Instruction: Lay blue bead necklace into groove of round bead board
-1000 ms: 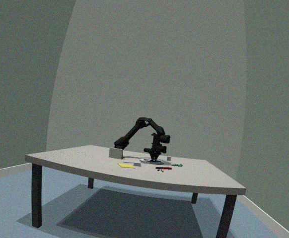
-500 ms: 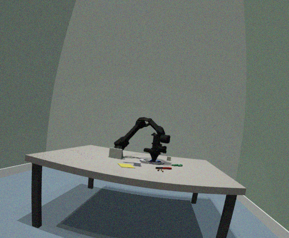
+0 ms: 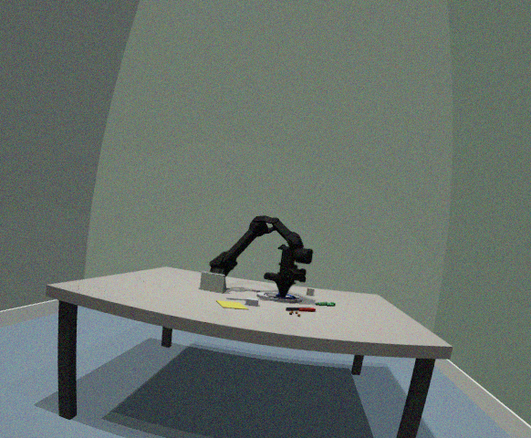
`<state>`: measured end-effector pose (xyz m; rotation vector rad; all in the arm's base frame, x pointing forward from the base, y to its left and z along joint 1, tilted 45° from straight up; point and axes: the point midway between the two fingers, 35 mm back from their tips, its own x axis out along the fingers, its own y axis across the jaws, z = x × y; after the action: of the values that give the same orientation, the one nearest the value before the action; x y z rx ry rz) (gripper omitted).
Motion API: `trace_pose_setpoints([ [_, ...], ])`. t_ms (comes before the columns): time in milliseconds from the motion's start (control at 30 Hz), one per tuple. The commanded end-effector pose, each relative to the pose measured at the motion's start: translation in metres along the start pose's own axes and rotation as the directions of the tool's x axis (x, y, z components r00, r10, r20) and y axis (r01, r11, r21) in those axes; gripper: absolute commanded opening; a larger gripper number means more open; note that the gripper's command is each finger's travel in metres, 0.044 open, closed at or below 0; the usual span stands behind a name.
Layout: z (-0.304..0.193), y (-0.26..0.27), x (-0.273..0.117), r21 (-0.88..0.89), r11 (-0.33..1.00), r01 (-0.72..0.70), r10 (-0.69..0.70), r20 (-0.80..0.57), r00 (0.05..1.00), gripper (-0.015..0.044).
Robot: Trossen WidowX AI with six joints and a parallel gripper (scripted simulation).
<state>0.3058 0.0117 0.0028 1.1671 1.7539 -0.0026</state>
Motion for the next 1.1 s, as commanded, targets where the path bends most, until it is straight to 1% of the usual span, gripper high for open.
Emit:
trace_pose_setpoints([
  [0,-0.0001,0.0,-0.0006,0.0,1.0,0.0,0.0,-0.001,1.0,0.0],
  [400,0.0051,-0.0081,-0.006,0.007,1.0,-0.003,0.003,-0.006,1.0,0.0],
  [800,0.0049,-0.008,0.0021,0.007,1.0,-0.003,0.003,-0.007,1.0,0.0],
  [1067,0.007,-0.0071,-0.0009,0.003,1.0,-0.008,0.008,0.001,1.0,0.021],
])
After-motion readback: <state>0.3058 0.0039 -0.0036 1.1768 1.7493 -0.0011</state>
